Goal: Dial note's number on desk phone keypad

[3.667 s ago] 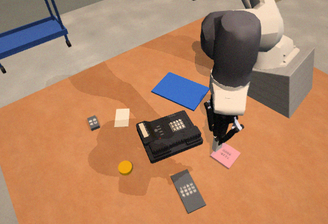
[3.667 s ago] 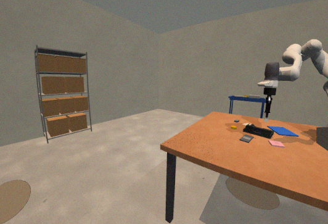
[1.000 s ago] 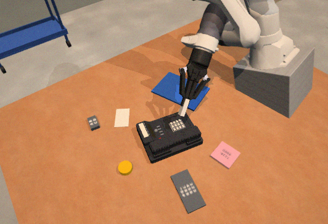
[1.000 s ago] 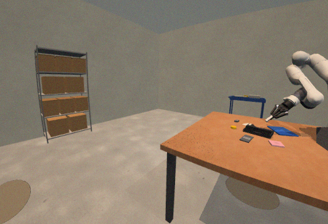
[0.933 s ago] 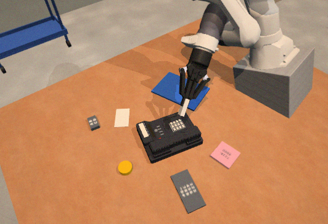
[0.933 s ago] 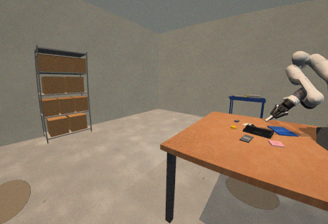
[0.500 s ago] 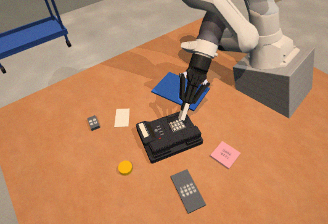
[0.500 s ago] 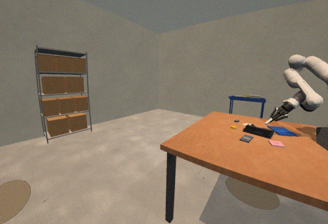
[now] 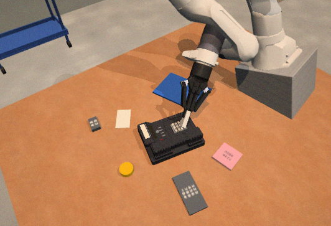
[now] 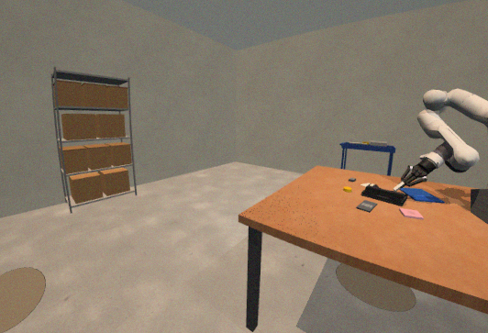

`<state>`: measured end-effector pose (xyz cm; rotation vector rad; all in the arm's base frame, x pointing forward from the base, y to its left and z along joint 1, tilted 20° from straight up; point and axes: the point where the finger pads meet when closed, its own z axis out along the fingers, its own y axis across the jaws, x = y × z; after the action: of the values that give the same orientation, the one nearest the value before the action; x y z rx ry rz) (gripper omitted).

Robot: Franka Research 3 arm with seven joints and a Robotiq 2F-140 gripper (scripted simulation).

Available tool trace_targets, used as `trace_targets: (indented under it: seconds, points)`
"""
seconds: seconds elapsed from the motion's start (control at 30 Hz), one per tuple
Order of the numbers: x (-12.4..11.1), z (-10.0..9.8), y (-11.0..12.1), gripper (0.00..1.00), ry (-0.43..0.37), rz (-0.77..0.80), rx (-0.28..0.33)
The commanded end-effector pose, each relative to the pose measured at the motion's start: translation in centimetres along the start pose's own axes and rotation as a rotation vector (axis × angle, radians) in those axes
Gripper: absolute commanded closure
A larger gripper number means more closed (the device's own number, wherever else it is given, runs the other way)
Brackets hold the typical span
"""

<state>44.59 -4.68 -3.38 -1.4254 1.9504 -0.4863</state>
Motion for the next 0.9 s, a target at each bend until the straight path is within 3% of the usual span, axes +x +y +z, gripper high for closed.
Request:
trace_targets:
  seconds: [0.0,0.87]
  points:
    - [0.37,0.37,-0.11,1.0,-0.004,-0.016,0.014]
    - [0.96,1.06,0.35,1.0,-0.004,-0.016,0.014]
